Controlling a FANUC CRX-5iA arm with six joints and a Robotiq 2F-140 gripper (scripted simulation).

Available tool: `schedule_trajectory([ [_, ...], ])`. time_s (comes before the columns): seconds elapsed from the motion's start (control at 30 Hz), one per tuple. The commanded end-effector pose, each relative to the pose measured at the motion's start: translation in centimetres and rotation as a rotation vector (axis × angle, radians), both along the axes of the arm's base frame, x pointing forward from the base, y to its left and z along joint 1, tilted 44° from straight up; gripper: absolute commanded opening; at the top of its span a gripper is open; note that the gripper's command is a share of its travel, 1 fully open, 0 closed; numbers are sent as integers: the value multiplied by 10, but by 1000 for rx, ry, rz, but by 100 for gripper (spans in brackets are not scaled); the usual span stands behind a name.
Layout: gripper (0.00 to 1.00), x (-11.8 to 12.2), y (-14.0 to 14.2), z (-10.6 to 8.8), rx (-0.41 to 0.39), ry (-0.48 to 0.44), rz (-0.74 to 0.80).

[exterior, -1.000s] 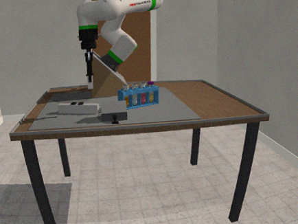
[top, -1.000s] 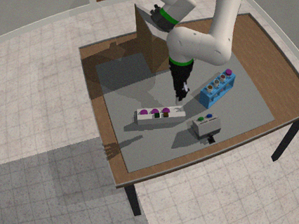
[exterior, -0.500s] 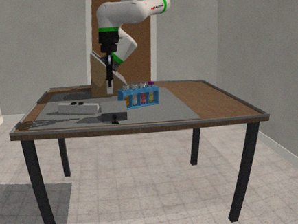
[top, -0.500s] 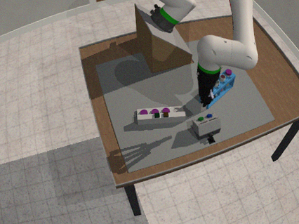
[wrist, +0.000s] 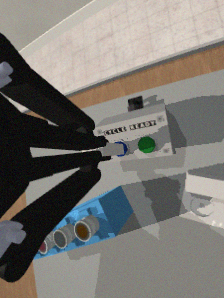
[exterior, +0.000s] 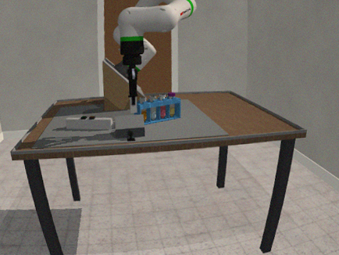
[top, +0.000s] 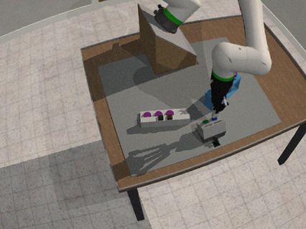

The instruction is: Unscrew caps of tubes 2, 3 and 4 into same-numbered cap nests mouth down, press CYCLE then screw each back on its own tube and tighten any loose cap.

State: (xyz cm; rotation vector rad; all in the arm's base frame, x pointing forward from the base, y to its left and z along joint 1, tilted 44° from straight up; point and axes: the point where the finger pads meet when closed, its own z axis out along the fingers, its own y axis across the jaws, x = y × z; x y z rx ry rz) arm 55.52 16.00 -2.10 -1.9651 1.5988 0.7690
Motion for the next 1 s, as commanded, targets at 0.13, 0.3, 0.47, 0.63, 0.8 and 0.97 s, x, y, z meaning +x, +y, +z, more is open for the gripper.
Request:
schedule_trajectory([
  [0.13,0,0,1,-1,0,0,0],
  [0.3,0,0,2,-2,0,0,0],
  [0.47,0,0,4,-4,0,0,0],
  [0.63,0,-1,6,-7,0,0,0],
  [0.8,0,-1,8,-8,0,0,0],
  [0.97,0,-1,10,-11,0,0,0],
])
